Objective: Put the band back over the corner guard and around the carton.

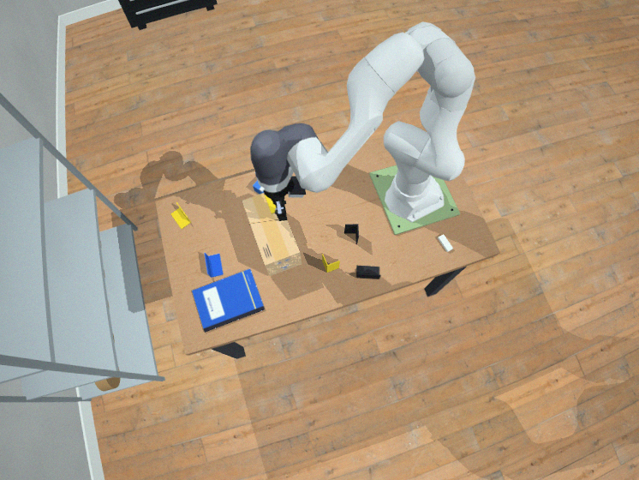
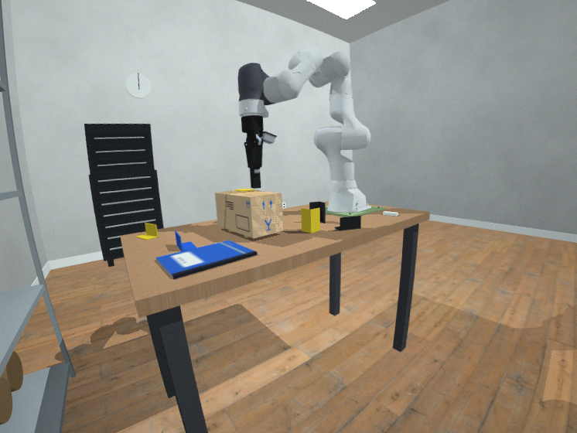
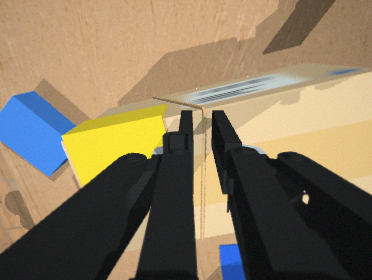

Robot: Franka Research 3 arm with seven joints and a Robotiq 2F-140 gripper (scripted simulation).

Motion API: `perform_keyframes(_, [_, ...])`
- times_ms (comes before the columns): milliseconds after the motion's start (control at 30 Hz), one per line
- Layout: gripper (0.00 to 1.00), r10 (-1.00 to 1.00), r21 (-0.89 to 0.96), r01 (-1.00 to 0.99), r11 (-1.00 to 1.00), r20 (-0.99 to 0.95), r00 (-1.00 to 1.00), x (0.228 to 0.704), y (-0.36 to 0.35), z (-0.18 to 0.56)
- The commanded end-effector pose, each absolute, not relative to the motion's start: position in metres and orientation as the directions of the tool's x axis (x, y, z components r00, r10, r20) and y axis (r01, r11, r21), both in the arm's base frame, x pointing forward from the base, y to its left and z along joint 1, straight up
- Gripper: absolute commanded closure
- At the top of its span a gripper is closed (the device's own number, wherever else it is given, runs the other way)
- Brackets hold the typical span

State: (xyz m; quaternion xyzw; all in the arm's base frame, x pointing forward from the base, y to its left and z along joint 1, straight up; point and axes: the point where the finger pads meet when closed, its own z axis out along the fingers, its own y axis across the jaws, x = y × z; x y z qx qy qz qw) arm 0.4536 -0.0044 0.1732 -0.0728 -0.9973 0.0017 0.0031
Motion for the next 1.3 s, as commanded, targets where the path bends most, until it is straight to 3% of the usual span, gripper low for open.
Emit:
perform_keyframes(0, [0.82, 0.142, 0.000, 0.142, 0.990, 0.000, -0.990, 0.4558, -0.0027, 0.1711])
perform_keyframes(1267, [0.82, 0.142, 0.000, 0.142, 0.990, 0.000, -0.990, 0.4563, -0.0018, 0.1676])
